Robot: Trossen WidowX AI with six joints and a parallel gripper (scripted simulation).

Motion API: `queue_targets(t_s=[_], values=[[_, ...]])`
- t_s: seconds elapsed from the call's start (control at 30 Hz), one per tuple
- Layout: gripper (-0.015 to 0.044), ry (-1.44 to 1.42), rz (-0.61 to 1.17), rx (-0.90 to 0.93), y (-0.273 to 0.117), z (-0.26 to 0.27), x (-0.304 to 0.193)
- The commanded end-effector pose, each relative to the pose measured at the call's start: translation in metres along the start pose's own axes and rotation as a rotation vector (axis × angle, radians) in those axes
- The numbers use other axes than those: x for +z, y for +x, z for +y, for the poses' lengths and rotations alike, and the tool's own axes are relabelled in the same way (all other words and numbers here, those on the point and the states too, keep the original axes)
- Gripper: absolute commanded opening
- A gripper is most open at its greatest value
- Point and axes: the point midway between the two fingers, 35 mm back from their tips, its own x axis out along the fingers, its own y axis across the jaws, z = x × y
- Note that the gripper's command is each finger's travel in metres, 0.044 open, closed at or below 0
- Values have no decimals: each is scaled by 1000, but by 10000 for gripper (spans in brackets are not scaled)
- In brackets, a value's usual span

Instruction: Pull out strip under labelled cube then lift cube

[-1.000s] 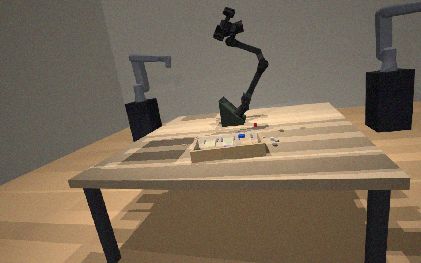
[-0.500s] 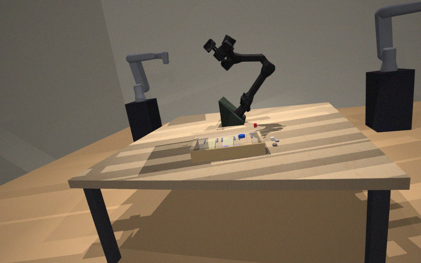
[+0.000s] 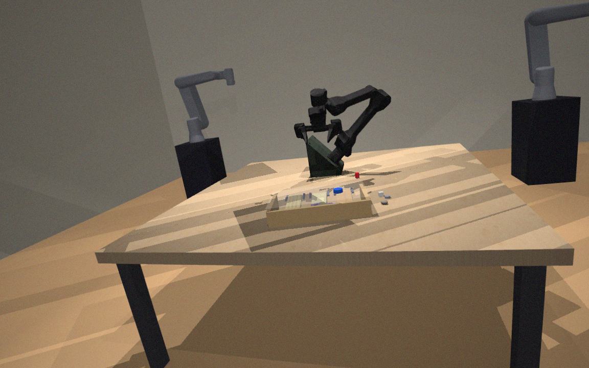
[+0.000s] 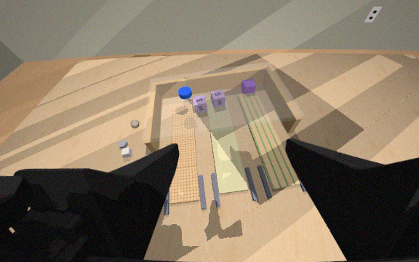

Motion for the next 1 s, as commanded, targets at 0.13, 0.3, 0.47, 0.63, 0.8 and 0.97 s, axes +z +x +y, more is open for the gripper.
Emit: queue_targets(t_s=[0.13,0.3,0.47,0.63,0.8,0.97], values=[[400,33,10,-9,0,1,-5],[400,33,10,-9,0,1,-5],[269,27,144,-25,24,-7,-2],[138,2,358,-32,57,-14,-7],[6,-35,590,-11,86,-15,-22],[0,-80,834,42,109,-10,-43]])
